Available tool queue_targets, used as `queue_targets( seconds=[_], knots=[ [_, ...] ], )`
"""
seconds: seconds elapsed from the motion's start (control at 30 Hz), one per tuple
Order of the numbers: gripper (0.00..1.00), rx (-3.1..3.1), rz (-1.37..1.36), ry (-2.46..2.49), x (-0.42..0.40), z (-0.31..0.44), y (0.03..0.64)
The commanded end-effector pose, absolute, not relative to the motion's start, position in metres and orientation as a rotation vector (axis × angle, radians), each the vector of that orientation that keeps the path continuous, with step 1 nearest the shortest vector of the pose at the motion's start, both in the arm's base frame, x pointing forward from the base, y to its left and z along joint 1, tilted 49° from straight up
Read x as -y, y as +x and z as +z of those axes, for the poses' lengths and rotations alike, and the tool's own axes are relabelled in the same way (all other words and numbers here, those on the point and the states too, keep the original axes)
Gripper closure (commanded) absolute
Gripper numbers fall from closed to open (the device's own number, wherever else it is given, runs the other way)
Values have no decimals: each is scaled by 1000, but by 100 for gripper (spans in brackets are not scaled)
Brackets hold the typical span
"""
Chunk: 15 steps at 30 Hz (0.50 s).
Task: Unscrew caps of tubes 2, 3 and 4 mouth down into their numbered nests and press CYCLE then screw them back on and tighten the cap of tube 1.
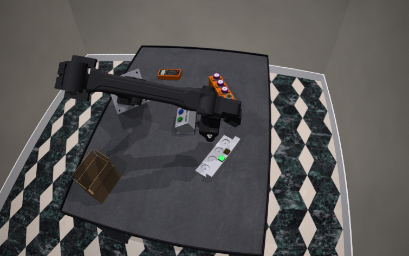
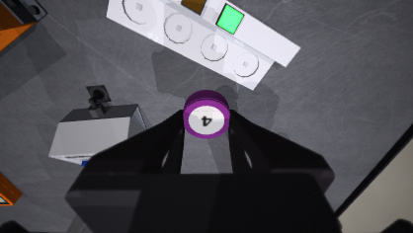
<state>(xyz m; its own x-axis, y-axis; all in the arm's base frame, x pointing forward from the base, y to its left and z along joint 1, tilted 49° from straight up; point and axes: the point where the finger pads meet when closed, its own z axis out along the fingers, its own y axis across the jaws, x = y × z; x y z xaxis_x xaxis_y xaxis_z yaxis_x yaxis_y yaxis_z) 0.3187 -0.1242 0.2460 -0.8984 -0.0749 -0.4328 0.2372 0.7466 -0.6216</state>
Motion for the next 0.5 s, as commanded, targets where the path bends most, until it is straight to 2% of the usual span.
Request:
queue_targets(
  seconds=[0.0,0.37,0.47],
  knots=[
    [100,-2581,-1068,-230,107,230,327],
    [100,-2543,-1244,-1014,61,216,361],
    [100,-2540,-1237,-1032,60,213,361]
  ],
)
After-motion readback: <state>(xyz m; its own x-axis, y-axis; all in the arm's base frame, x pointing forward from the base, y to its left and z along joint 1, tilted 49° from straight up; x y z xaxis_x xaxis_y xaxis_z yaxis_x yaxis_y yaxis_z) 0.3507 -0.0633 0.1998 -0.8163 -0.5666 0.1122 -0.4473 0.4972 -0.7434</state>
